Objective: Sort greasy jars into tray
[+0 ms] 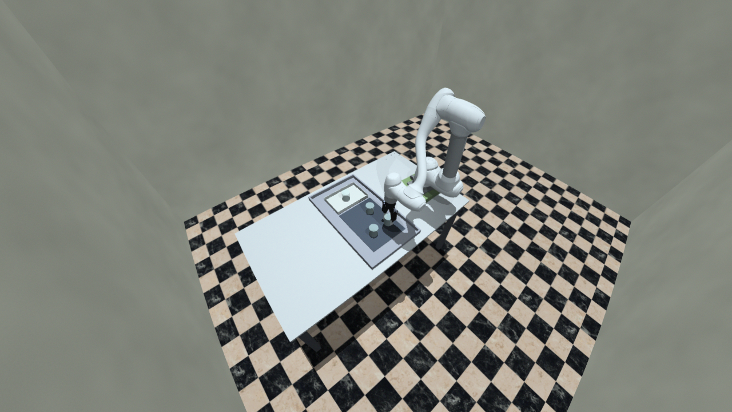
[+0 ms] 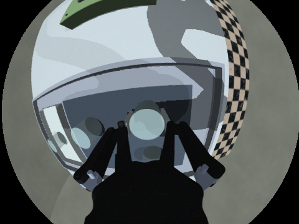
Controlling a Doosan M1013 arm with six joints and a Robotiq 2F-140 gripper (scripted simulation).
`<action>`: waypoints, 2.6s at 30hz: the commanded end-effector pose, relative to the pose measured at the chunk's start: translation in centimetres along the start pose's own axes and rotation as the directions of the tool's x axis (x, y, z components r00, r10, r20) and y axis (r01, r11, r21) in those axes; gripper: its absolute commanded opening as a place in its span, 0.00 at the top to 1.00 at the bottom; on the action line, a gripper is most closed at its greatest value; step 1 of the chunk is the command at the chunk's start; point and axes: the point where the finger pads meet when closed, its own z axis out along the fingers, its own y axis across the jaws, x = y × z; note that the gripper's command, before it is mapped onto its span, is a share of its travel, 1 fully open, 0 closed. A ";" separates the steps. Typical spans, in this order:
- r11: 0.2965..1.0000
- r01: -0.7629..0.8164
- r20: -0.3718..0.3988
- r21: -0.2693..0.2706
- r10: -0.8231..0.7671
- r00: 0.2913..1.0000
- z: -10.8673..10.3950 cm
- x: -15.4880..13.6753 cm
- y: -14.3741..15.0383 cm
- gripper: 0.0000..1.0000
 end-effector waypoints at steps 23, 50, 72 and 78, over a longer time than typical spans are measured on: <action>1.000 0.000 0.000 0.000 0.000 1.000 -6.1 0.0 0.0 1.00; 1.000 0.000 0.000 0.000 0.000 1.000 -12.1 0.0 0.0 1.00; 1.000 0.000 0.000 0.000 0.000 1.000 -12.7 -2.5 -5.4 1.00; 1.000 0.000 0.000 0.000 0.000 1.000 -12.7 -3.3 -7.2 1.00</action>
